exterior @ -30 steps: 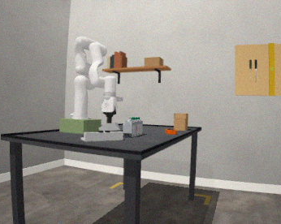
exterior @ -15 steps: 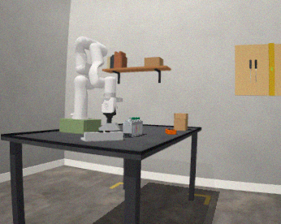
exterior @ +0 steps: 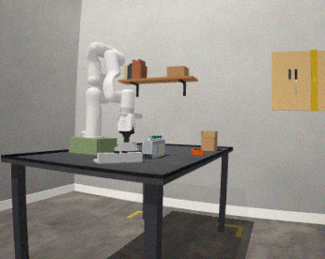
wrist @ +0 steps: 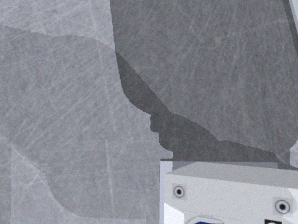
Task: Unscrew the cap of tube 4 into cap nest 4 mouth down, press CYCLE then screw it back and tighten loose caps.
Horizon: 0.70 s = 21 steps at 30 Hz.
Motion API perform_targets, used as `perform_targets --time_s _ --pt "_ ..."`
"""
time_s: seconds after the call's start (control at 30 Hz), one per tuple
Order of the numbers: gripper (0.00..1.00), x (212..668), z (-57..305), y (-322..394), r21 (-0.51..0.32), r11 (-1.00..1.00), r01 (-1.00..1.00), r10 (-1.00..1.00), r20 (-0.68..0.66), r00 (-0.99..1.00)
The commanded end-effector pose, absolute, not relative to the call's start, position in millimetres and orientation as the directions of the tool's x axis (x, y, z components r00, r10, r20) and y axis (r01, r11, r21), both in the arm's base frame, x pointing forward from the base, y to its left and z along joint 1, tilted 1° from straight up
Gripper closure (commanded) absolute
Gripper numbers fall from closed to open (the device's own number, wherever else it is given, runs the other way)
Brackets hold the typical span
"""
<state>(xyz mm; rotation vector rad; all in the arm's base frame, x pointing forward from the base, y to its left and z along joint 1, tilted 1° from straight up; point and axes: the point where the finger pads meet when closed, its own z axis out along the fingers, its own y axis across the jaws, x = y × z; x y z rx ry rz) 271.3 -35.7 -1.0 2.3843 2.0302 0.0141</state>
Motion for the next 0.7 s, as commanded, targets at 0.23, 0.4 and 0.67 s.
perform_targets --time_s 0.23,0.4,0.67 --pt "1.0 271.7 -4.4 -35.7 0.014 -0.159 0.987 0.987 0.007 0.159" --pt "1.0 271.7 -2.9 -35.7 0.014 -0.159 0.987 0.987 0.007 0.159" --pt "1.0 271.6 15.2 -35.8 0.014 -0.159 0.987 0.987 0.007 0.159"
